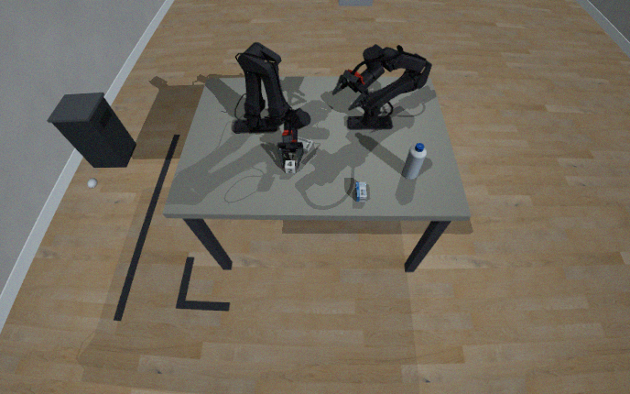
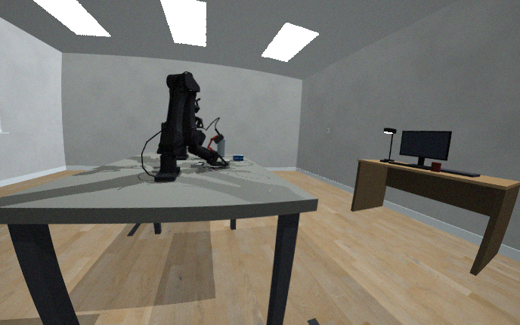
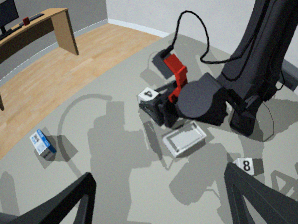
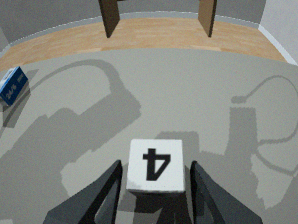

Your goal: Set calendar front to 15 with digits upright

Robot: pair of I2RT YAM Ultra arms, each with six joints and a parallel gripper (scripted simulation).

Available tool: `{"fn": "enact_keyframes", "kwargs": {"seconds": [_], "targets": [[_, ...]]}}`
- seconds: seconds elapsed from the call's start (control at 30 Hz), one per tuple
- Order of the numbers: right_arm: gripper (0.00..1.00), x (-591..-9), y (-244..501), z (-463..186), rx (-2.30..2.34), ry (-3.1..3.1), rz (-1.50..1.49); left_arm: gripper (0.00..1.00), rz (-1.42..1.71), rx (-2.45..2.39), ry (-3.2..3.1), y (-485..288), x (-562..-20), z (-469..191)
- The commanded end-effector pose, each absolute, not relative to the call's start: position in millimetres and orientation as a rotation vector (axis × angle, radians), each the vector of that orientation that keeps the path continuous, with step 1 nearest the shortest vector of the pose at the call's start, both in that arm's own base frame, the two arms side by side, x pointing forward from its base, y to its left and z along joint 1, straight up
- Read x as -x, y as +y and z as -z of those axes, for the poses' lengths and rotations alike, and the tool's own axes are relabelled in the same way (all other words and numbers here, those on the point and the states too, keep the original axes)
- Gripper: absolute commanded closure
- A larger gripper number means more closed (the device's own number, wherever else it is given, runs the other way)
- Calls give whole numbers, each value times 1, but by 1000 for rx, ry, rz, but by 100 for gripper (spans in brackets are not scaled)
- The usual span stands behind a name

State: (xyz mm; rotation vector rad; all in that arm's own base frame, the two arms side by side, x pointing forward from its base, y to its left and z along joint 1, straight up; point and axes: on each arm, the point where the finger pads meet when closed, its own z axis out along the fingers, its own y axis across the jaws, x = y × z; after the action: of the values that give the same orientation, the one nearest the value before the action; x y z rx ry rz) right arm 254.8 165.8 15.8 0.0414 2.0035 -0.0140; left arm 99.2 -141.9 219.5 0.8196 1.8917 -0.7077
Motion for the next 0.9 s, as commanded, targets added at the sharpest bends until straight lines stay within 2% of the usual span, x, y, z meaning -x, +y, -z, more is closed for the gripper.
{"fn": "enact_keyframes", "kwargs": {"seconds": [0.0, 0.3, 0.4, 0.43, 0.7, 0.87], "targets": [[36, -247, 159, -16, -39, 1998, 38, 0, 708, -818, 1884, -142, -100, -223], [36, -241, 160, -30, -62, 1980, 0, 0, 708, -818, 1884, -142, -100, -223], [2, -240, 164, -38, -77, 1969, -23, 0, 708, -818, 1884, -142, -100, -223], [0, -237, 165, -39, -77, 1969, -24, 0, 708, -818, 1884, -142, -100, -223], [0, -199, 173, -55, -81, 1977, -31, 0, 708, -818, 1884, -142, -100, -223], [0, -194, 170, -50, -53, 1988, 15, 0, 708, -818, 1884, -142, -100, -223]]}}
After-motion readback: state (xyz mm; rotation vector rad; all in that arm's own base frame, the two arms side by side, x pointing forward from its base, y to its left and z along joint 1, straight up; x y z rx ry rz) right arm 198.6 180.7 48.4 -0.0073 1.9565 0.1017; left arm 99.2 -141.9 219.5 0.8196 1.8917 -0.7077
